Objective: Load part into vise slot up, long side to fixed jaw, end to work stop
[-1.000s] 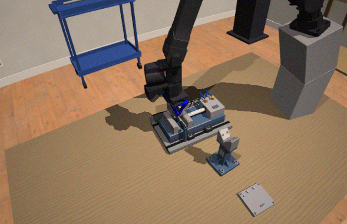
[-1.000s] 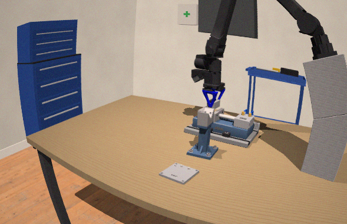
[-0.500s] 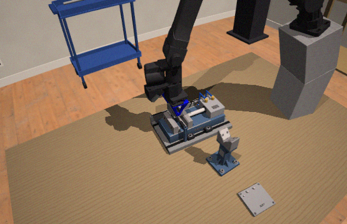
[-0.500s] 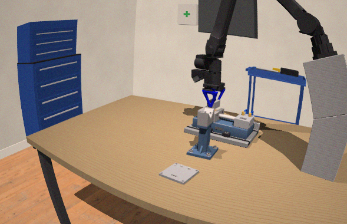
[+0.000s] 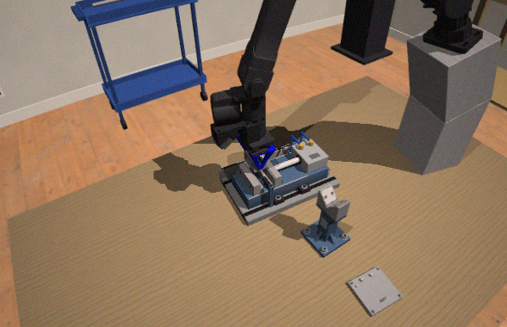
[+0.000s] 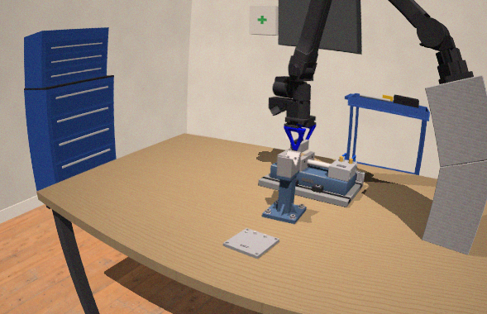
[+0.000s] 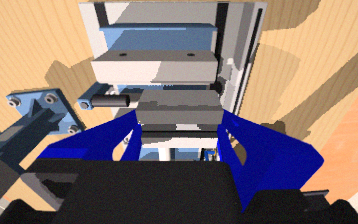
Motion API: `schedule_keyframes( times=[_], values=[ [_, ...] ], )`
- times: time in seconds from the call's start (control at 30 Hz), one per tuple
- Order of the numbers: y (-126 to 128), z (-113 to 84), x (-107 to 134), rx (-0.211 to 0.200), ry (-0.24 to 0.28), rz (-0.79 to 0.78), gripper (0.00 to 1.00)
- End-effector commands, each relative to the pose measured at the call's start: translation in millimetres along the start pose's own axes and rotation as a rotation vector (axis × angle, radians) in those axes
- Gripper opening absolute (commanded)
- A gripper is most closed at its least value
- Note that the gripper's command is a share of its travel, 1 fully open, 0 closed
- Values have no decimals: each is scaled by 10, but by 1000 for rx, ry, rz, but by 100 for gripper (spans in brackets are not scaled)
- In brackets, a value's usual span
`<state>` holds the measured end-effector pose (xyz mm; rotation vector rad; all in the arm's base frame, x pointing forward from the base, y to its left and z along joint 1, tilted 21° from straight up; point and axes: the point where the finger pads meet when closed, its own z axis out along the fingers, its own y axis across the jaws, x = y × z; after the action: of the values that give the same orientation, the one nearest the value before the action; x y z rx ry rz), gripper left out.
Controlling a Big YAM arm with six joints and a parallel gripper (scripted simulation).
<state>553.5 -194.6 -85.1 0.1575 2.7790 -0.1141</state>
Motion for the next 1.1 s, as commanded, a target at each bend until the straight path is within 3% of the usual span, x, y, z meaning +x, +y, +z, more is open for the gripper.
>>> schedule_keyframes(
  times=[0.0, 1.07],
  values=[
    [29, -60, -196, 5, -22, -2, 0],
    [17, -18, -259, 10, -47, -2, 0]
  ],
)
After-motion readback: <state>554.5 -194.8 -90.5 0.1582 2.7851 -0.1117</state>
